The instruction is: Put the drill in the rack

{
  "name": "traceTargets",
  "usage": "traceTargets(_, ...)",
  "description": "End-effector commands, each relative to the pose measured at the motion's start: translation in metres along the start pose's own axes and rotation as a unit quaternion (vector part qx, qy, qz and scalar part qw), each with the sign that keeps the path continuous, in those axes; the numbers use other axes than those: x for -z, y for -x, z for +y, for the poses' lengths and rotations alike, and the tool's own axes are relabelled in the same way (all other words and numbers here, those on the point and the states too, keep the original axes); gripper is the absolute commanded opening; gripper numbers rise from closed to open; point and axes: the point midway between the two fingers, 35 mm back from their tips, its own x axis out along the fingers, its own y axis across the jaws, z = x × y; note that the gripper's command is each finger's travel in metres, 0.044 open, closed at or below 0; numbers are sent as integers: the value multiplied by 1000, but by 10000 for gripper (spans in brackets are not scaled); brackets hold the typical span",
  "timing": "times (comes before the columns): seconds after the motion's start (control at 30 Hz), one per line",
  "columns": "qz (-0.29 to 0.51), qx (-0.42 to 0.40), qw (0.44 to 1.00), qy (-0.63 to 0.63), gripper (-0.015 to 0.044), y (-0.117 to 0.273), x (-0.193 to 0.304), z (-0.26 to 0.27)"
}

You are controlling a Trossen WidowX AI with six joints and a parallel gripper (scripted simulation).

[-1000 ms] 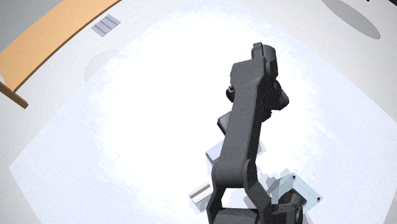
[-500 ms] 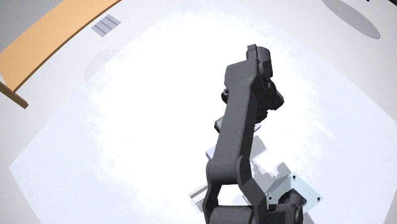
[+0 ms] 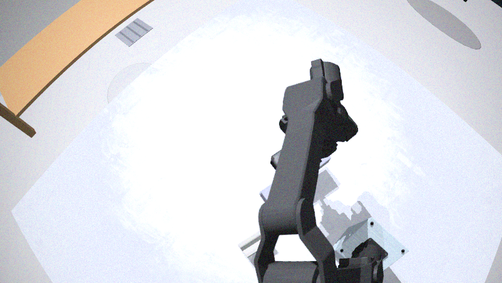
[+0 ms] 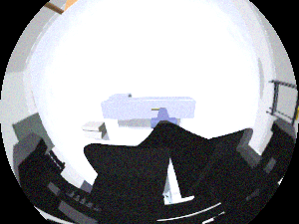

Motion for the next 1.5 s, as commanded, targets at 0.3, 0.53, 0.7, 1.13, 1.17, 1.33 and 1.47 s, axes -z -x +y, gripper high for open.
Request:
traceTargets(0.3,2,-3,1000,-5,0,-3,3,0)
traceTargets(0.53,2,-3,1000,-5,0,-2,4,-1)
traceTargets(0.7,2,-3,1000,-5,0,-1,5,-1)
traceTargets(1.13,2,-4,1000,-5,0,-7,1,-1)
traceTargets(1.17,2,-4,1000,-5,0,-8,1,-1)
traceTargets(1.33,2,-4,1000,-5,0,-10,0,-1)
traceTargets(1.47,2,-4,1000,-5,0,-11,1,-1)
